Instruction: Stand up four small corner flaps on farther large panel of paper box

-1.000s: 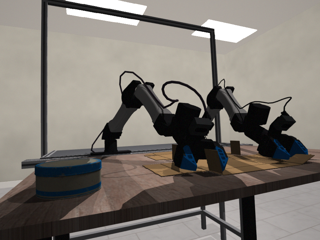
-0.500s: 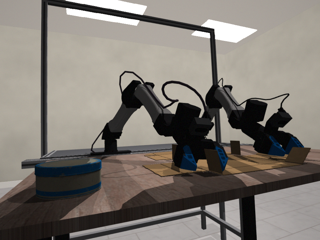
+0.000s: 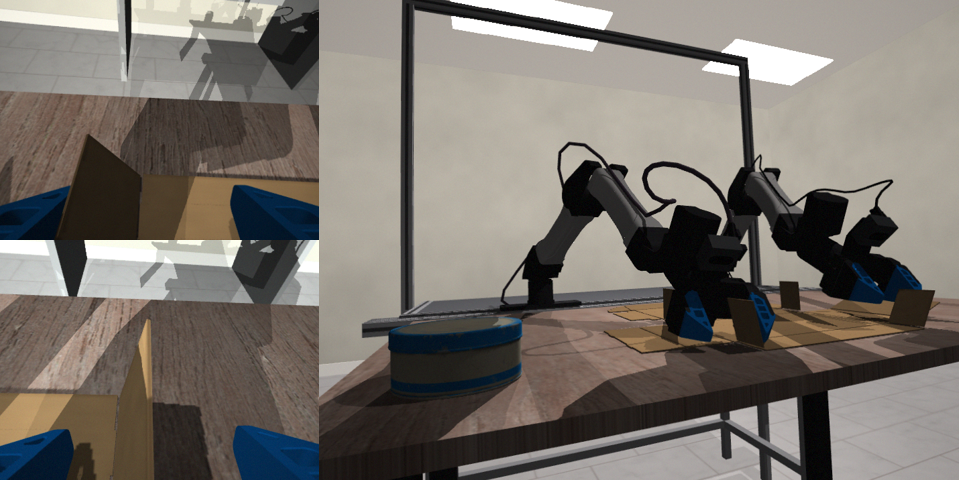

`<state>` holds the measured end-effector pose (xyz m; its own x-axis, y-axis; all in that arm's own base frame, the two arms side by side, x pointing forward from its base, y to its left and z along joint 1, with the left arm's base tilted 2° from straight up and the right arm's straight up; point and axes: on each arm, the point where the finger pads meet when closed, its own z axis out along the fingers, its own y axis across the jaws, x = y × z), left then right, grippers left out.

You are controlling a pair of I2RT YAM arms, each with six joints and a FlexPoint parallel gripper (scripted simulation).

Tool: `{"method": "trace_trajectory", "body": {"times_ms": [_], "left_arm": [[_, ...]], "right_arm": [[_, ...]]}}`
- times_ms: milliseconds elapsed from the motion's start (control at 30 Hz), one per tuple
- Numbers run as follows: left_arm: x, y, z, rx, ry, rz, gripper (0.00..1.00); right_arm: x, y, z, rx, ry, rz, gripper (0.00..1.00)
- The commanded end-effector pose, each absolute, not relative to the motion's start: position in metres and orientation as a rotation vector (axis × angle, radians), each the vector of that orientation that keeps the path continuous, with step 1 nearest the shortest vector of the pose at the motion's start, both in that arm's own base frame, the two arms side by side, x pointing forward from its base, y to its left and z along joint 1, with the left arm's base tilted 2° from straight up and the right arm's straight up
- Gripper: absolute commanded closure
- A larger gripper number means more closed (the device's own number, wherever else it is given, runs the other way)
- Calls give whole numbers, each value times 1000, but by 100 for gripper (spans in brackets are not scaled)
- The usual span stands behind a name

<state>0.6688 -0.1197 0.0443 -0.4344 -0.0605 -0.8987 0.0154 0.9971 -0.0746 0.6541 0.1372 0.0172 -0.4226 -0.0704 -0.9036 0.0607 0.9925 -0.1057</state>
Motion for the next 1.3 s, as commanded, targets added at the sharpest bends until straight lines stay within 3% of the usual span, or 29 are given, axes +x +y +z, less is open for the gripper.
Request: {"method": "trace_trajectory", "body": {"times_ms": [0,400,567,1267], "left_arm": [[672,-135,91,-37,1959,-104,23],[671,-151,97,-38,1959,-105,23],[668,-156,46,-29,2032,-85,23],[669,-164,43,-23,2019,-97,50]], "right_arm": [[653,144,-3,-46,2036,-164,23],[653,144,-3,-46,2036,-164,23],[653,144,-3,-46,2036,-164,23],[653,144,-3,-46,2036,-164,23]]}}
